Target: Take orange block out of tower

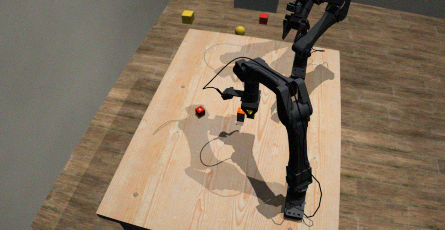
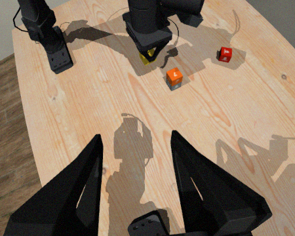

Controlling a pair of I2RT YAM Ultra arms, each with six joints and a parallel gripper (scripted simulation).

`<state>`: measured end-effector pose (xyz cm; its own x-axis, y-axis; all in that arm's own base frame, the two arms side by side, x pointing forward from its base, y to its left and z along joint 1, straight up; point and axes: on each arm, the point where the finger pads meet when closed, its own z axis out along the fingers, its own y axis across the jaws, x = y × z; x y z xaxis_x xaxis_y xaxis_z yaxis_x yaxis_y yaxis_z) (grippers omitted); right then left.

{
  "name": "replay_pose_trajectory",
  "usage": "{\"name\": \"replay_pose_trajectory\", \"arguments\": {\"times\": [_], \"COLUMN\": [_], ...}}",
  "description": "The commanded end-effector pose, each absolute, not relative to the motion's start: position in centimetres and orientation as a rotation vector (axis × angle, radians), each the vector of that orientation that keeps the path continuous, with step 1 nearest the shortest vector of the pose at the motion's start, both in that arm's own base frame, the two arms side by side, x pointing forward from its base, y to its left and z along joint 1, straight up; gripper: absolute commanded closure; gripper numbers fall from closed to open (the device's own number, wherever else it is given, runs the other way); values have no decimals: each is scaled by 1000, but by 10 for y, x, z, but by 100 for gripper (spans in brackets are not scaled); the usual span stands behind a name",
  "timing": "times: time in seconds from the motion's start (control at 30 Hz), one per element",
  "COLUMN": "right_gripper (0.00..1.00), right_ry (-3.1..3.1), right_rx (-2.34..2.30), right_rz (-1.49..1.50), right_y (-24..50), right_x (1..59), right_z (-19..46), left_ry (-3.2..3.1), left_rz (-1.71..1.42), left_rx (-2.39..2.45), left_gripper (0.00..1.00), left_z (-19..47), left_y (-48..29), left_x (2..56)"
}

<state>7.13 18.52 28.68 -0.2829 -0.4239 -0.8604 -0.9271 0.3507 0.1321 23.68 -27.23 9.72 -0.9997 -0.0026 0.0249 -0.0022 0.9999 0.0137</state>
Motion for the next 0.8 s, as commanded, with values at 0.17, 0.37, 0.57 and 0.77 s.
{"name": "replay_pose_trajectory", "arguments": {"times": [0.17, 0.37, 0.57, 0.77], "right_gripper": [45, 45, 45, 45], "right_ry": [2209, 2507, 2753, 2914], "right_rx": [-1019, -846, -688, -545], "right_rz": [829, 765, 665, 581], "right_y": [212, 247, 279, 298], "right_x": [106, 149, 186, 208], "right_z": [292, 279, 246, 218], "left_ry": [-3161, -3152, -3137, -3137], "left_rz": [35, 1, 14, 16], "left_rx": [3, -1, -1, 5], "left_gripper": [73, 73, 73, 73], "left_z": [115, 118, 119, 119], "left_y": [-243, -218, -210, -208], "left_x": [213, 193, 186, 185]}}
